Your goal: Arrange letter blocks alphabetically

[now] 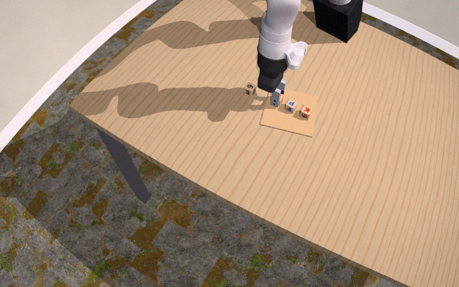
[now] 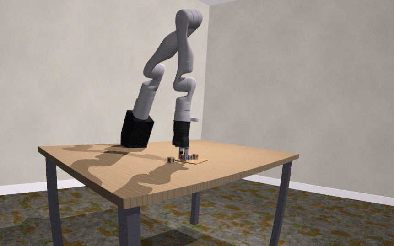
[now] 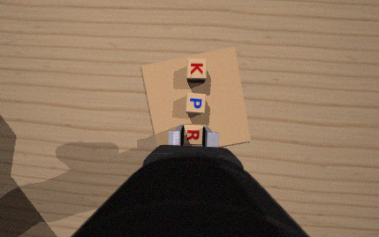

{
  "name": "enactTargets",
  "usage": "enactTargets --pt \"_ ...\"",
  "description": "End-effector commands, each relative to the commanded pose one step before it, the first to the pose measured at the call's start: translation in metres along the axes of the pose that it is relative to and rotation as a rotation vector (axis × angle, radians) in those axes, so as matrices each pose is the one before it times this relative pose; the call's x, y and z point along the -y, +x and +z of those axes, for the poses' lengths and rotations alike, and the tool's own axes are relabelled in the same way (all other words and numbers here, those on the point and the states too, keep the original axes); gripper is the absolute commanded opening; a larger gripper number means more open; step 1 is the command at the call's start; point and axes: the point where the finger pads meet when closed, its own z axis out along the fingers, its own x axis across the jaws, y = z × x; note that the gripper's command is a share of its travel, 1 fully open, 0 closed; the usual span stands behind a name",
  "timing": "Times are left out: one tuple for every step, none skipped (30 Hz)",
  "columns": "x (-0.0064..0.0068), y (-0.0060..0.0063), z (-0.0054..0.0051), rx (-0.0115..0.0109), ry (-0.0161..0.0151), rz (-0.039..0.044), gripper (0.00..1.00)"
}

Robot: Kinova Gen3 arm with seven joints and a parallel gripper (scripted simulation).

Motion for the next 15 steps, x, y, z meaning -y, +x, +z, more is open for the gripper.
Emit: enactTargets --pt "-0.00033 0.00294 0.00065 -0.00662 -0.00167 0.00435 0.49" --pt "0.00014 0.00014 0.0 0.0 0.0 0.00026 0.49" --pt "0.00018 0.00017 0.0 0.00001 0.0 0.00033 0.49" --pt "0.00021 0.00021 0.0 0.00001 0.0 0.0004 0.49" --pt "0.00023 0.00023 0.0 0.00001 0.0 0.00044 0.49" --pt "0.00024 0.00024 0.0 0.0 0.0 0.00046 0.49" --pt "0.0 0.0 0.0 0.0 0.0 0.0 0.49" --pt "0.0 0.0 0.0 0.0 0.0 0.0 0.49" --pt "0.00025 0.00024 0.0 0.0 0.0 0.00046 0.49" --pt "0.00023 0.00023 0.0 0.0 0.0 0.00044 0.49" --pt "0.00021 0.00021 0.0 0.0 0.00001 0.0004 0.49" --pt "0.00018 0.00017 0.0 0.0 0.00001 0.00034 0.49" --pt "0.00014 0.00014 0.0 0.0 0.0 0.00026 0.49" --pt "0.0001 0.0001 0.0 0.0 0.0 0.00018 0.49" --pt "0.00006 0.00006 0.0 0.0 0.0 0.00011 0.49"
